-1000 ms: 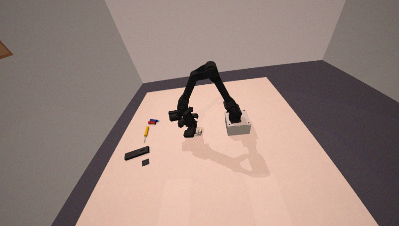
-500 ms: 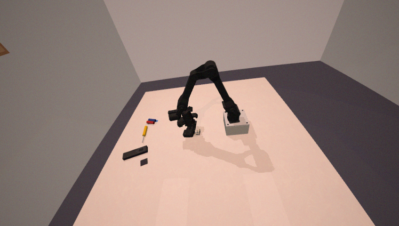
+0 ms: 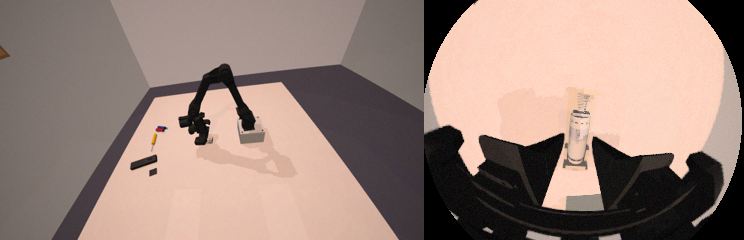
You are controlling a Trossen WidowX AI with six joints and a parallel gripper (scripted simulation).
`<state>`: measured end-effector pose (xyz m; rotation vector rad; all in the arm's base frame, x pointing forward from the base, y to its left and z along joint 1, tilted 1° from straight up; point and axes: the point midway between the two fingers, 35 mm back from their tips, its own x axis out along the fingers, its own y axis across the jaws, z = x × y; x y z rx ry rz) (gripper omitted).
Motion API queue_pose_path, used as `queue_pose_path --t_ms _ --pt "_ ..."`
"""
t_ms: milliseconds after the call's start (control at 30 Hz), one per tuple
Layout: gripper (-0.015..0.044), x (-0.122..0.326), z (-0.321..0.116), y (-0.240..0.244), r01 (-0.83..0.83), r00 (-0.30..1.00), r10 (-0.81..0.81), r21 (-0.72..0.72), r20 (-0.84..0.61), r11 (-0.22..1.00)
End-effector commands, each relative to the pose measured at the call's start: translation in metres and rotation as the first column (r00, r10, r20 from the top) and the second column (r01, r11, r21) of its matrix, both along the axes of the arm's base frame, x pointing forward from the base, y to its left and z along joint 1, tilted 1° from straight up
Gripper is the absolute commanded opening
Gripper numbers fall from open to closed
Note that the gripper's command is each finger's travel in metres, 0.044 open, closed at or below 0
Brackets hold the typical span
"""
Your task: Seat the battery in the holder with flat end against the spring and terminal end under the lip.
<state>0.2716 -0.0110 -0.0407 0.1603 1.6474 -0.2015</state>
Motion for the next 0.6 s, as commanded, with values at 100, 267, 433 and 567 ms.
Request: queue_pose_path --t_ms 100,267,433,567 --pt "0.0171 0.001 0.009 0.0 0.0 1.0 0.0 0.0 0.005 1.0" --pt "0.0302 0.003 0.044 0.0 0.0 1.0 0.0 0.0 0.004 1.0" --pt "0.0434 0.0 0.083 0.0 0.0 1.0 0.0 0.0 0.005 1.0" --pt "0.044 0.002 0.083 0.0 0.0 1.0 0.0 0.0 0.005 1.0"
